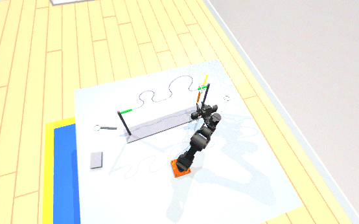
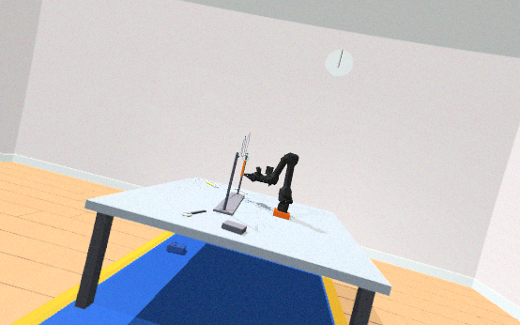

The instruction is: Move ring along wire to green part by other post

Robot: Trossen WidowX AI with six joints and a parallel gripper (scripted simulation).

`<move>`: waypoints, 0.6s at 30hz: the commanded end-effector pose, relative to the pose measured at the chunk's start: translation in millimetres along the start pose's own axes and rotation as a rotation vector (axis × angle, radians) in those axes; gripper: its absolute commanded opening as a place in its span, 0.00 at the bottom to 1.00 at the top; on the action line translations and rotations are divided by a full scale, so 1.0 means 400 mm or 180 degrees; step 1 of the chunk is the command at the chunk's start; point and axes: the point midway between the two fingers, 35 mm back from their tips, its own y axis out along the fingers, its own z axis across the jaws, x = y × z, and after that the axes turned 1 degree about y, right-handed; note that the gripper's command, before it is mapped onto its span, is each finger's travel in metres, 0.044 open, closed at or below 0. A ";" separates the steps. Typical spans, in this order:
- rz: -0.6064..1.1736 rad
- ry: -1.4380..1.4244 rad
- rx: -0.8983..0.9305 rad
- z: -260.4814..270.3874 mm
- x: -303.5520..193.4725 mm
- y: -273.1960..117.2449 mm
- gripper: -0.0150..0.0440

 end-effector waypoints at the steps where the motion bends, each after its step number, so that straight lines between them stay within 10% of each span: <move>1: -0.0014 -0.0010 -0.0008 -0.004 0.006 0.021 0.53; 18: -0.0024 -0.0009 -0.0008 -0.002 0.008 0.088 0.53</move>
